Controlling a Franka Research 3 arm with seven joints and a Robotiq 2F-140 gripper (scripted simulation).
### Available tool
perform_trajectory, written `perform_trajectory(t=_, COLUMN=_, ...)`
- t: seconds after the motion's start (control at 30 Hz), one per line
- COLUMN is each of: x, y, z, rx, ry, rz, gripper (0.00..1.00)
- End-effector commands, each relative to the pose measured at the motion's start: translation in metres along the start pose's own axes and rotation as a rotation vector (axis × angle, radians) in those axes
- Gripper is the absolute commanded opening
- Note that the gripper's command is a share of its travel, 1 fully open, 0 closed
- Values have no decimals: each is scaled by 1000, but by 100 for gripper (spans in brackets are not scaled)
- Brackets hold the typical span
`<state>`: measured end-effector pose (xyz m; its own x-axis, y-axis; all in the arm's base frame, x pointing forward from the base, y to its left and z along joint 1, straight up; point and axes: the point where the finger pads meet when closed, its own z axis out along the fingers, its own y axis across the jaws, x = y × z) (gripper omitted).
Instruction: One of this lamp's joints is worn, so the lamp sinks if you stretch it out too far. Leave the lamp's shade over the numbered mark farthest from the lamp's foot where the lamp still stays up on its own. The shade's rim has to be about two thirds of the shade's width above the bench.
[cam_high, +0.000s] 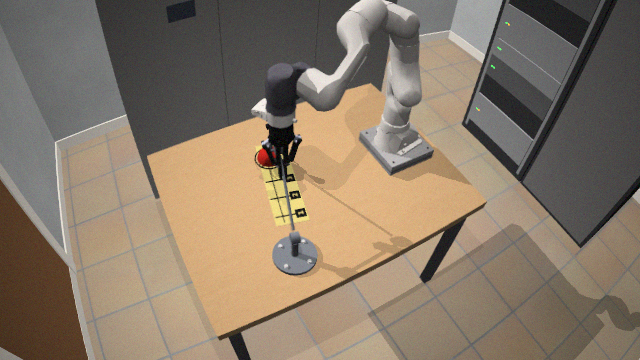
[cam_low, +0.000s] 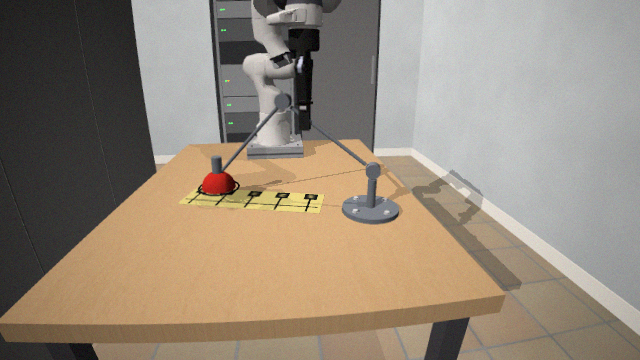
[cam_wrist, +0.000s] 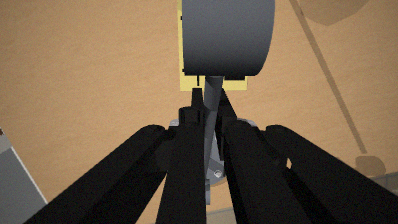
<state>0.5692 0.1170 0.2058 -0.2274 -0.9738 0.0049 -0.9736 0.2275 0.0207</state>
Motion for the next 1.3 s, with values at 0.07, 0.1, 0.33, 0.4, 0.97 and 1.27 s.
perform_trajectory(t=0.07, x=-11, y=-1, z=-12, rx=14, ry=-3, rz=-9, gripper=10)
perform_trajectory(t=0.1, x=-11, y=-1, z=-13, rx=13, ry=-3, rz=-9, gripper=10)
perform_trajectory(t=0.33, x=-13, y=-1, z=-15, rx=11, ry=-3, rz=-7, gripper=10)
perform_trajectory(t=0.4, x=-13, y=-1, z=-15, rx=10, ry=-2, rz=-6, gripper=10)
perform_trajectory(t=0.97, x=-19, y=-1, z=-22, rx=11, ry=-2, rz=-7, gripper=10)
perform_trajectory(t=1.27, x=-25, y=-1, z=-28, rx=20, ry=-4, rz=-13, gripper=10)
